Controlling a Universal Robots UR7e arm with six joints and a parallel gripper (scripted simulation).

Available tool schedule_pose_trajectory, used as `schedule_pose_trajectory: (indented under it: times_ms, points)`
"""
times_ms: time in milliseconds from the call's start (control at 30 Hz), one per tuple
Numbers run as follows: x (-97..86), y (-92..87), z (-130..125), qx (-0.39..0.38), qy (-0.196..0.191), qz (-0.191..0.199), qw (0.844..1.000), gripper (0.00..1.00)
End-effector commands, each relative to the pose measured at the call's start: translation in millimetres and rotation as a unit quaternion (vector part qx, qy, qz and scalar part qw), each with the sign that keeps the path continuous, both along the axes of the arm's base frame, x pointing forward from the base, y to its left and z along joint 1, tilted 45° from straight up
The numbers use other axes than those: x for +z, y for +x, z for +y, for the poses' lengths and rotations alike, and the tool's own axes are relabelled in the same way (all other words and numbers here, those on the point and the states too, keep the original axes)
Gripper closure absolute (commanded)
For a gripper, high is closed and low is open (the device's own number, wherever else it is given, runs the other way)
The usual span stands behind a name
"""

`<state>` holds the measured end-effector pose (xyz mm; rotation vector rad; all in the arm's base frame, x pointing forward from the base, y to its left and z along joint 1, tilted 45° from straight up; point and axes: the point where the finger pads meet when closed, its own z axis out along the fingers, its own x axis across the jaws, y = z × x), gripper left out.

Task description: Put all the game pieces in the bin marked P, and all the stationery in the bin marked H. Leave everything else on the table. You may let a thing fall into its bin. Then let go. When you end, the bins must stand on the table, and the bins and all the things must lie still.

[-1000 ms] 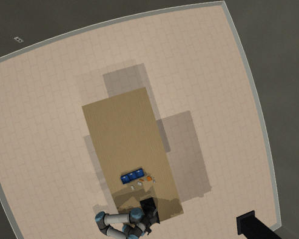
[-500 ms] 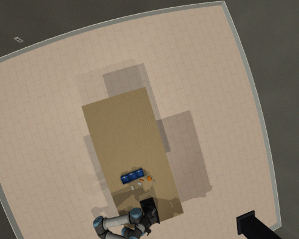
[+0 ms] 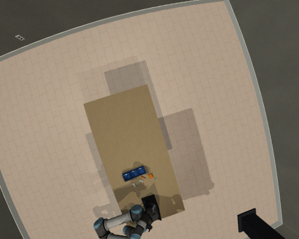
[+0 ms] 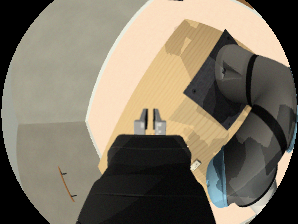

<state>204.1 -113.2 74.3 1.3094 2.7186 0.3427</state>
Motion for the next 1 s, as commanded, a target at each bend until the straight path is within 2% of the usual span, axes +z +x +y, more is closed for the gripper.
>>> schedule_pose_trajectory:
  times_ms: [0,133,200,467,533,800,867,967]
  points:
    - [10.3,16.7,8.2,-0.024,0.046,0.014,0.999,0.69]
    - [10.3,16.7,8.2,-0.024,0.046,0.014,0.999,0.69]
    - [15.4,29.3,13.6,-0.041,0.080,0.024,0.996,0.69]
    - [15.4,29.4,13.6,-0.041,0.080,0.024,0.996,0.69]
    - [19.2,42.7,19.0,-0.059,0.112,0.037,0.991,0.69]
    - [19.3,42.6,19.0,-0.059,0.112,0.037,0.991,0.69]
    - [21.7,56.6,24.8,-0.076,0.144,0.053,0.985,0.69]
    - [21.7,56.5,24.8,-0.076,0.144,0.053,0.985,0.69]
